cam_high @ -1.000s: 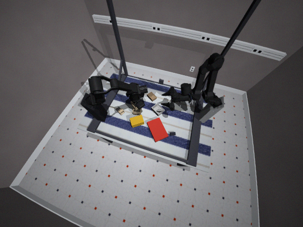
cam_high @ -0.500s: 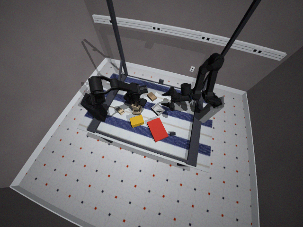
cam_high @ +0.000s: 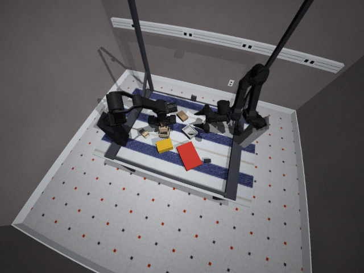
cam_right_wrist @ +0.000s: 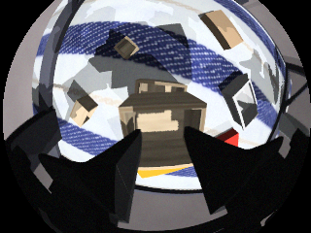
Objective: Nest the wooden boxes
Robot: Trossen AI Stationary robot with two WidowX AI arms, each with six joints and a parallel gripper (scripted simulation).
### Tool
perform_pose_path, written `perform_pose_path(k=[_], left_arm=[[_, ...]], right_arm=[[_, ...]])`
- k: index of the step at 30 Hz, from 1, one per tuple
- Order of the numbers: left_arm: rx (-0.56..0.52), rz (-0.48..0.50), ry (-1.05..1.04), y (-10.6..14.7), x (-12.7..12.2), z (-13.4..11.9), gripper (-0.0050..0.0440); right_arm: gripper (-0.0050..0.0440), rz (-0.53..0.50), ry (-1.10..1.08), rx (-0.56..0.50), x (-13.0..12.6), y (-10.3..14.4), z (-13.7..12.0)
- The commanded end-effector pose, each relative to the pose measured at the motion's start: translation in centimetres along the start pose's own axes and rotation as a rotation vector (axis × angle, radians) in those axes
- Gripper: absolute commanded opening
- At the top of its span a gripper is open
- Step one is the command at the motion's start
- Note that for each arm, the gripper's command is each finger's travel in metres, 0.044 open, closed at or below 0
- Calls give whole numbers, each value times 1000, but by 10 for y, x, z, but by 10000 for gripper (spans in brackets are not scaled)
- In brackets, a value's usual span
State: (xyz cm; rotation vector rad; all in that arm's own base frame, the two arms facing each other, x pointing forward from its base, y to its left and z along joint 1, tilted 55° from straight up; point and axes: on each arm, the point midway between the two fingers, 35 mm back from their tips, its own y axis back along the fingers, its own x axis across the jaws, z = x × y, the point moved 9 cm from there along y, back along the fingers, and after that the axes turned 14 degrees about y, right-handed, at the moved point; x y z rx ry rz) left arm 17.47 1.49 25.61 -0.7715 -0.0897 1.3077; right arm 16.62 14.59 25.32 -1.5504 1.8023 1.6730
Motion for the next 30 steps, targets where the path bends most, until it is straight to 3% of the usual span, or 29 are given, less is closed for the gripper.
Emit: perform_pose_path(k=[1, 30], left_arm=[[-23, -13, -2, -1, -3, 6, 400], [-23, -13, -2, -1, -3, 6, 400]], right_arm=[[258, -16, 123, -1, -1, 3, -2], [258, -15, 992, 6, -1, 3, -2]])
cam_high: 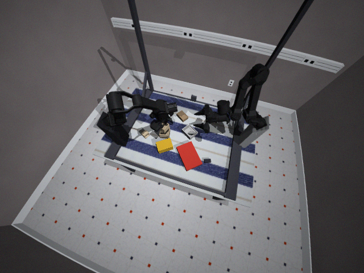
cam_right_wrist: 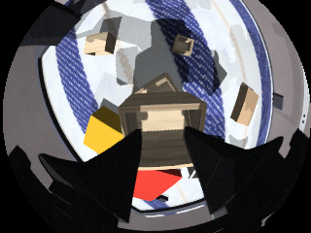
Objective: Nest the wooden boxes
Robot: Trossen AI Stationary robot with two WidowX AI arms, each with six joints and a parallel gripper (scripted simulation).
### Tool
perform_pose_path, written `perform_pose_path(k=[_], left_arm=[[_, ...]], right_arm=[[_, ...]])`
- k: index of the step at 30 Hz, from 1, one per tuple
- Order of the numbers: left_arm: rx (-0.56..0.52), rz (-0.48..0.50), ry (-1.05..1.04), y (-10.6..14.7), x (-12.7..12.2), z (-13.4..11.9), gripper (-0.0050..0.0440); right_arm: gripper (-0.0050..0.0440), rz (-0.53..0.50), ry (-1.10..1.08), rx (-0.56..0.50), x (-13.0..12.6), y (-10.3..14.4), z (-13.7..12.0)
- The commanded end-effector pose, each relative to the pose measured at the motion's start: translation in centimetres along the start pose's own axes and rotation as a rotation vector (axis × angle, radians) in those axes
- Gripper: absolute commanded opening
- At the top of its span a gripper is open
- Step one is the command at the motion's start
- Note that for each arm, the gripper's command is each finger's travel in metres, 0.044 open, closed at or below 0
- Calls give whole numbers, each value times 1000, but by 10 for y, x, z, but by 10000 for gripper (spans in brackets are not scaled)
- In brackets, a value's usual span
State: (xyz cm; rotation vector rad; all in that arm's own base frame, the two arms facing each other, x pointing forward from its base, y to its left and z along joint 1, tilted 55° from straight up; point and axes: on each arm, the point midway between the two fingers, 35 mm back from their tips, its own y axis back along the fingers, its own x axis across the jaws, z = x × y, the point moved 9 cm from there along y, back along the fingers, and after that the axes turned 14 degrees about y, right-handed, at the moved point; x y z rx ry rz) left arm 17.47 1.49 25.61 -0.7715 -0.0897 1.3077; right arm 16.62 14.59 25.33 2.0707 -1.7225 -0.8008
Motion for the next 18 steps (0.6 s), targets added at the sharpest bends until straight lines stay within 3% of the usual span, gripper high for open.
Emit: perform_pose_path(k=[1, 9, 18], left_arm=[[-23, -13, -2, -1, -3, 6, 400], [-23, -13, -2, -1, -3, 6, 400], [-23, -13, -2, -1, -3, 6, 400]], right_arm=[[258, -10, 118, 12, 1, 3, -2], [258, -8, 396, 13, 1, 3, -2], [258, -9, 513, 17, 0, 4, -3]])
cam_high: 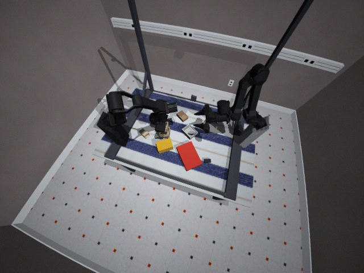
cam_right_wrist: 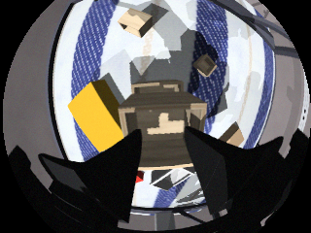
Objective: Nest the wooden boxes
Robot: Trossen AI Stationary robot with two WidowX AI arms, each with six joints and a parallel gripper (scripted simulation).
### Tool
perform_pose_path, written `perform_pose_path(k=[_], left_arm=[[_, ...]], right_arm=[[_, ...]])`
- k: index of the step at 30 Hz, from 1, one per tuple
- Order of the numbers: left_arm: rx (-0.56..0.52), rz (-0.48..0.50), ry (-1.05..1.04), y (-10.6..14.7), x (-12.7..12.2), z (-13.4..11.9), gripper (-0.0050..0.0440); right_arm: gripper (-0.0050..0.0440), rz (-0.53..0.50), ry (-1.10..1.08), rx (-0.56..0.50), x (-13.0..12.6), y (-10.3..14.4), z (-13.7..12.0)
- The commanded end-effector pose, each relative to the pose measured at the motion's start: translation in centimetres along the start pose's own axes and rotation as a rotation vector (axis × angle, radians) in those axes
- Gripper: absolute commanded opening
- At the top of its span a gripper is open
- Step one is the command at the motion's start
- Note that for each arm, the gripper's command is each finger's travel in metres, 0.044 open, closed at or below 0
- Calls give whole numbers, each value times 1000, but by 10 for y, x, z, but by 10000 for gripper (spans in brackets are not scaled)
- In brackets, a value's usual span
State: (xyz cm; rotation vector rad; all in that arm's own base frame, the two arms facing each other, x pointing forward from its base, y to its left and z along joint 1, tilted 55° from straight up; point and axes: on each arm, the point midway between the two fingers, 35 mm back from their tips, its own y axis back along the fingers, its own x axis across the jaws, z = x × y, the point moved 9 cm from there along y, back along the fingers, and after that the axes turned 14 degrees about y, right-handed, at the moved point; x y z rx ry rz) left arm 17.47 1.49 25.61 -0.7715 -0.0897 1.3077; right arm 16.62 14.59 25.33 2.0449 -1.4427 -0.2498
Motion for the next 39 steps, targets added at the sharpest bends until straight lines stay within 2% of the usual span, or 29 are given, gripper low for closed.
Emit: perform_pose_path(k=[1, 25, 39], left_arm=[[-23, -13, -2, -1, -3, 6, 400], [-23, -13, -2, -1, -3, 6, 400], [-23, -13, -2, -1, -3, 6, 400]], right_arm=[[258, -4, 18, 19, 2, 4, -3], [258, -4, 27, 4, 1, -25, 0], [258, -4, 24, 8, 1, -34, -2]])
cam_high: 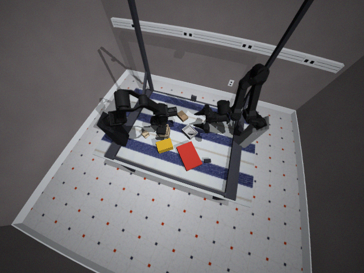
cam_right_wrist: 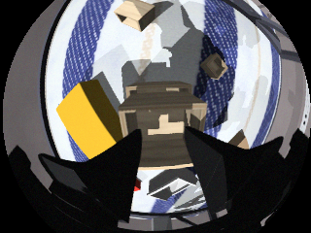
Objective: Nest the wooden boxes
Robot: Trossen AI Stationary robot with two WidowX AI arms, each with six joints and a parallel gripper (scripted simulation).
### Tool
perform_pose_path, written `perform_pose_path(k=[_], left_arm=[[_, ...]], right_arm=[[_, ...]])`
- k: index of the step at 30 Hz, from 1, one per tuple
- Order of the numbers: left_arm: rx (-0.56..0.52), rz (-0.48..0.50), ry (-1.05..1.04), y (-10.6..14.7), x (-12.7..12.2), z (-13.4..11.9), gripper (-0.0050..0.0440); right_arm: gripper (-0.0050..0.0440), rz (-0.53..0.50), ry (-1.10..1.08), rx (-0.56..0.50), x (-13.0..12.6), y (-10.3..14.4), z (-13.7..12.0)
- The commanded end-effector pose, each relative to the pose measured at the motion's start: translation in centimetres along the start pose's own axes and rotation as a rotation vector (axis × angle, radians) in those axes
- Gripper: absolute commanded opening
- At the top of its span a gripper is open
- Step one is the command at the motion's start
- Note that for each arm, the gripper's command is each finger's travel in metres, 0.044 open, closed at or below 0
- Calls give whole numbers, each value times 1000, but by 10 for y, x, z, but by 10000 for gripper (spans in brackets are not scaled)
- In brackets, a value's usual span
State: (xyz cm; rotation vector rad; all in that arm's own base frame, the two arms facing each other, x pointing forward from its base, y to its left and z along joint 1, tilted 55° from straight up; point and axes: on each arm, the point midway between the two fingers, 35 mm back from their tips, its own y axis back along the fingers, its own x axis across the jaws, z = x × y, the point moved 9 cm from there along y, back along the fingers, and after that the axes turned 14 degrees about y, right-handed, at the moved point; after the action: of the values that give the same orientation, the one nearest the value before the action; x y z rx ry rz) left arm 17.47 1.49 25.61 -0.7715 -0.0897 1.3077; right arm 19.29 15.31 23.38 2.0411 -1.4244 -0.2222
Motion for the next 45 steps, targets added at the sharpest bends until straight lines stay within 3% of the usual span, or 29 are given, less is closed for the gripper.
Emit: perform_pose_path(k=[1, 45], left_arm=[[-23, -13, -2, -1, -3, 6, 400], [-23, -13, -2, -1, -3, 6, 400]], right_arm=[[258, -3, -2, 8, 1, -1, -1], [258, -2, -2, 9, 1, -37, -1]])
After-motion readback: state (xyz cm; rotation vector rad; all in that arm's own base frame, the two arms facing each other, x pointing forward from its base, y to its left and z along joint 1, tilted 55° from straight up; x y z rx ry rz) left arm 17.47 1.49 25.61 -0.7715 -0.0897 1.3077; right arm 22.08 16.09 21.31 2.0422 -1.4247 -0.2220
